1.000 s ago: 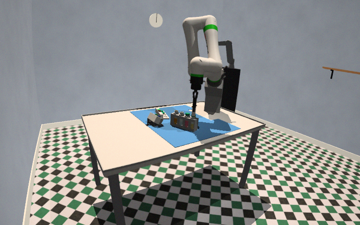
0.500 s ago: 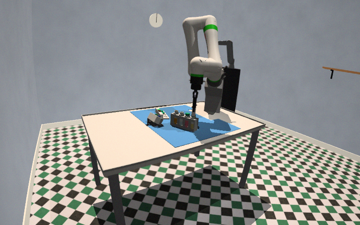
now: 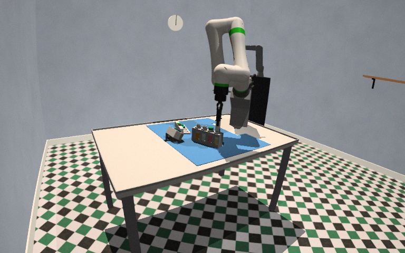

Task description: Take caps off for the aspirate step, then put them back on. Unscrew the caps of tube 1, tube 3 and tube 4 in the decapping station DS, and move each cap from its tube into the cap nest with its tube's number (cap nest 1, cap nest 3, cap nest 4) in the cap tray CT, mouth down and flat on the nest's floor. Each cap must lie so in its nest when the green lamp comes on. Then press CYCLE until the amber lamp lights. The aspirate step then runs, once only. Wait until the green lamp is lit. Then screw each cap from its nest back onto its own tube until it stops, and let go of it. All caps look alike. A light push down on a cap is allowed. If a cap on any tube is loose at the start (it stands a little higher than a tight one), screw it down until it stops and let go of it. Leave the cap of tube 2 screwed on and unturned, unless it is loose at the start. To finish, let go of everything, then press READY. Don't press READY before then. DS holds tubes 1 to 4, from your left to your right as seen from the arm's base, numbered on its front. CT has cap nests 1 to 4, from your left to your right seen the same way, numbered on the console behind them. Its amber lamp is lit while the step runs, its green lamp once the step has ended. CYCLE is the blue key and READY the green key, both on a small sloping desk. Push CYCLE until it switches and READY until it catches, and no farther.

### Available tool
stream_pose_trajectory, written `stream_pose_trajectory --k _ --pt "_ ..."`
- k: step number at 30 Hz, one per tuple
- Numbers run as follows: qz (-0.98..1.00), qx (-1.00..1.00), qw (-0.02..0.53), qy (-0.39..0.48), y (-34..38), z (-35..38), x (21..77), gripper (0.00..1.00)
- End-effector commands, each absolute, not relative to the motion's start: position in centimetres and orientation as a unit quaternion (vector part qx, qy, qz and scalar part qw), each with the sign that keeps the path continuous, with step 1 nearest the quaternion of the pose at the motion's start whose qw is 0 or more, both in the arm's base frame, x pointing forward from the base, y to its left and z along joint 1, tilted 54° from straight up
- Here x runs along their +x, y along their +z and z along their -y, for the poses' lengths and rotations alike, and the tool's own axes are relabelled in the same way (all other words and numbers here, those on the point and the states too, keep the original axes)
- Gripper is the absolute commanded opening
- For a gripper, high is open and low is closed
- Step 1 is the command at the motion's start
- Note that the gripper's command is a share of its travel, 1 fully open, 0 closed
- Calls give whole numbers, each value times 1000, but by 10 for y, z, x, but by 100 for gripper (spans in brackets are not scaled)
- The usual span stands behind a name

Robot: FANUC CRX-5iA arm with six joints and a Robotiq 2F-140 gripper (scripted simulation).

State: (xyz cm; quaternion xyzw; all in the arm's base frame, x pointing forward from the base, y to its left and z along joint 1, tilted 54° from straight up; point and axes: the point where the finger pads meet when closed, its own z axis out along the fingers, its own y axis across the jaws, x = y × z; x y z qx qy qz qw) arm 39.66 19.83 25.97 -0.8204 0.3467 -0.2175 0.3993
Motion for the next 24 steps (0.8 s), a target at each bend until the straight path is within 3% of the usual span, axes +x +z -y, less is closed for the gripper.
stream_pose_trajectory --k 1,15,16,24 --pt "-355 -817 401 -215 259 -199 398 35" --pt "-355 -817 401 -215 256 -202 401 35" --pt "-355 -817 401 -215 256 -202 401 0" --pt "-355 -817 401 -215 256 -202 401 0"
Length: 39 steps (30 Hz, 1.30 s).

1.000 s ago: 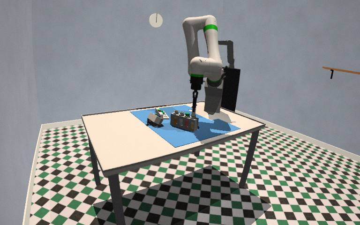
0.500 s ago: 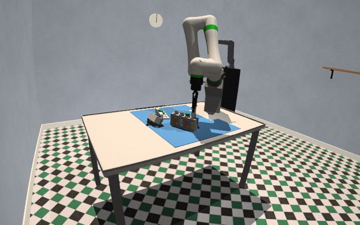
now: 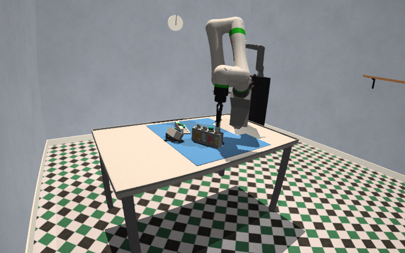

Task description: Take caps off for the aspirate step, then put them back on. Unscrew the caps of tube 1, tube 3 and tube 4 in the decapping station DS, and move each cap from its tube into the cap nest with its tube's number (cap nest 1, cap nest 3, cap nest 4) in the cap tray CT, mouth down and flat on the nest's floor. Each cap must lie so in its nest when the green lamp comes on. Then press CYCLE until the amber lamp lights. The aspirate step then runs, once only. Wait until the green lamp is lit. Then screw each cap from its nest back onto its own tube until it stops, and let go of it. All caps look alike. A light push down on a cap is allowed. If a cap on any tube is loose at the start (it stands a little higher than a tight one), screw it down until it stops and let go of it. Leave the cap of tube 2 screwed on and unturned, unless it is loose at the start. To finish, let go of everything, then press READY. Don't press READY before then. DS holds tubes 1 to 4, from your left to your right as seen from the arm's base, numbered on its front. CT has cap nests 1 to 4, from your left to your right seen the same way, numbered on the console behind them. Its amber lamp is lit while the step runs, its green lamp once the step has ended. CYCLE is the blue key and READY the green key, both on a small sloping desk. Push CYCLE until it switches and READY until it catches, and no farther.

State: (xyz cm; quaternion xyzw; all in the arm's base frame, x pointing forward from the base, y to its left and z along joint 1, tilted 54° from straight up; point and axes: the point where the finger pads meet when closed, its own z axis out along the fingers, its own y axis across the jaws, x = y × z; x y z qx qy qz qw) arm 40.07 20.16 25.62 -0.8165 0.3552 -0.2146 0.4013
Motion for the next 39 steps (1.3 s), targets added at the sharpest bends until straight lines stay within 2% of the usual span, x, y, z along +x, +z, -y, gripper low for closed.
stream_pose_trajectory --k 1,12,33,39 --pt "-355 -817 401 -215 256 -202 401 0" --pt "-409 -791 415 -187 256 -202 401 0" --pt "-635 -624 452 -49 255 -202 401 0" --pt "-641 -618 453 -45 255 -202 401 0"
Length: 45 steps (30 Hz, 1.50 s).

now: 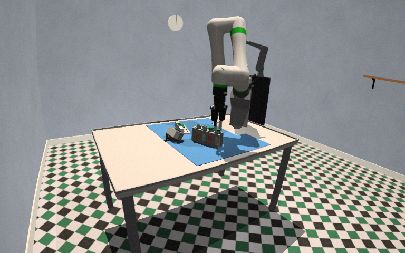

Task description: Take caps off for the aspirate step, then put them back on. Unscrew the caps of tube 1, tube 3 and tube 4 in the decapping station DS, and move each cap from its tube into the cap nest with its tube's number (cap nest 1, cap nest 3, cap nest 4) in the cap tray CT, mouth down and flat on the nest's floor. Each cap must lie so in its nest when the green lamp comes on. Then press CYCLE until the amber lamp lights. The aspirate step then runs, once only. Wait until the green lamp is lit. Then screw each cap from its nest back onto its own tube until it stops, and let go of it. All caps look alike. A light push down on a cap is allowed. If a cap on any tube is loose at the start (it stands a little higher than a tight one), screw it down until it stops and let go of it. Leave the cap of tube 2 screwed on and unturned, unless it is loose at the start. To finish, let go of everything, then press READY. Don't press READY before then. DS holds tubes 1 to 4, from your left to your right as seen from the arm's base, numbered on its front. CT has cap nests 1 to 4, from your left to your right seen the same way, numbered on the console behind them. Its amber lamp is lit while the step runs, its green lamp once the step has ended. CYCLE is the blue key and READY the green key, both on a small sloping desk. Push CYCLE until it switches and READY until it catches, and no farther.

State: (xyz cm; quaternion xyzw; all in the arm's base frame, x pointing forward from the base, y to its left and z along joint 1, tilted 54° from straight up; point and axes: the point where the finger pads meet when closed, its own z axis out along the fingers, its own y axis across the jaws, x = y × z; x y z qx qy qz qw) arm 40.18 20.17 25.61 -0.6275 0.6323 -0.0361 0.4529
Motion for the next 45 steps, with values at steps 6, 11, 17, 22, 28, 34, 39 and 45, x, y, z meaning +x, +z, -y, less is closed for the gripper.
stream_pose_trajectory --k 6,11,17,22,28,34,39,45 --pt "-641 -618 453 -45 255 -202 401 35" --pt "-641 -618 453 -45 255 -202 401 35" --pt "-589 -668 448 -81 256 -202 401 35" --pt "-520 -723 437 -125 256 -202 401 35" --pt "-460 -762 426 -160 256 -202 401 35" --pt "-366 -812 404 -209 256 -202 401 35" --pt "-355 -817 401 -215 256 -202 401 35" --pt "-355 -817 401 -215 256 -202 401 0"
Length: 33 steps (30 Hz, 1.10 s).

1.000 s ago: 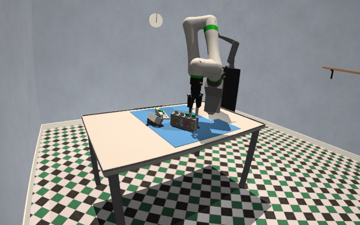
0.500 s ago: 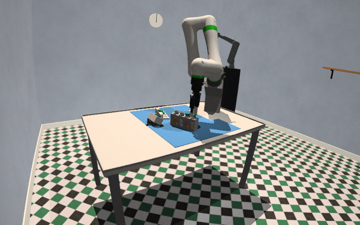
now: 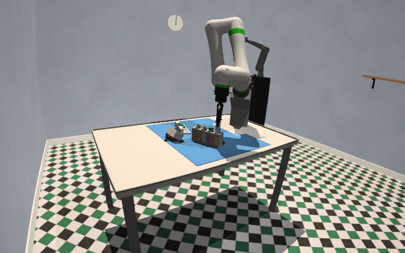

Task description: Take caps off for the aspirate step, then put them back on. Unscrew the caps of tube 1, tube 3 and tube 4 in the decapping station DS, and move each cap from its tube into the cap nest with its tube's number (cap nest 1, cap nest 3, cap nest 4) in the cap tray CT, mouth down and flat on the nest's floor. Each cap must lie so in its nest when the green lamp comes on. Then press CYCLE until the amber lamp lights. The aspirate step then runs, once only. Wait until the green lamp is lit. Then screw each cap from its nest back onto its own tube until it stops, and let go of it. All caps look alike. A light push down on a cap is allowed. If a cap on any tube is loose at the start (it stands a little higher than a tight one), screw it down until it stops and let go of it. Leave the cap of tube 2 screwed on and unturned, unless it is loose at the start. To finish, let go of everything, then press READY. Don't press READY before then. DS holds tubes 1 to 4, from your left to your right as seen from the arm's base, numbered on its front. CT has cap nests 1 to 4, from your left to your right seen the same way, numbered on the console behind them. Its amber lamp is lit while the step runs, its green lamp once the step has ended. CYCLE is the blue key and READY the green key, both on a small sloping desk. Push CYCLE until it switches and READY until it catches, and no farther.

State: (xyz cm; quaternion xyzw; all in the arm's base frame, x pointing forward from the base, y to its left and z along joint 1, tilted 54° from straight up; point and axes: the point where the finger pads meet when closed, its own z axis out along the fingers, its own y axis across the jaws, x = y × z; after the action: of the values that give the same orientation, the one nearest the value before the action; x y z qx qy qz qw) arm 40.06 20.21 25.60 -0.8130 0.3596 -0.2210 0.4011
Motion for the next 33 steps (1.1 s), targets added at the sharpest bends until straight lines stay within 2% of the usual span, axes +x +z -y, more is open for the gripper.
stream_pose_trajectory --k 1,14,33 --pt "-355 -817 401 -215 256 -202 401 0" --pt "-355 -817 401 -215 256 -202 401 0" --pt "-569 -685 445 -94 255 -202 401 0"
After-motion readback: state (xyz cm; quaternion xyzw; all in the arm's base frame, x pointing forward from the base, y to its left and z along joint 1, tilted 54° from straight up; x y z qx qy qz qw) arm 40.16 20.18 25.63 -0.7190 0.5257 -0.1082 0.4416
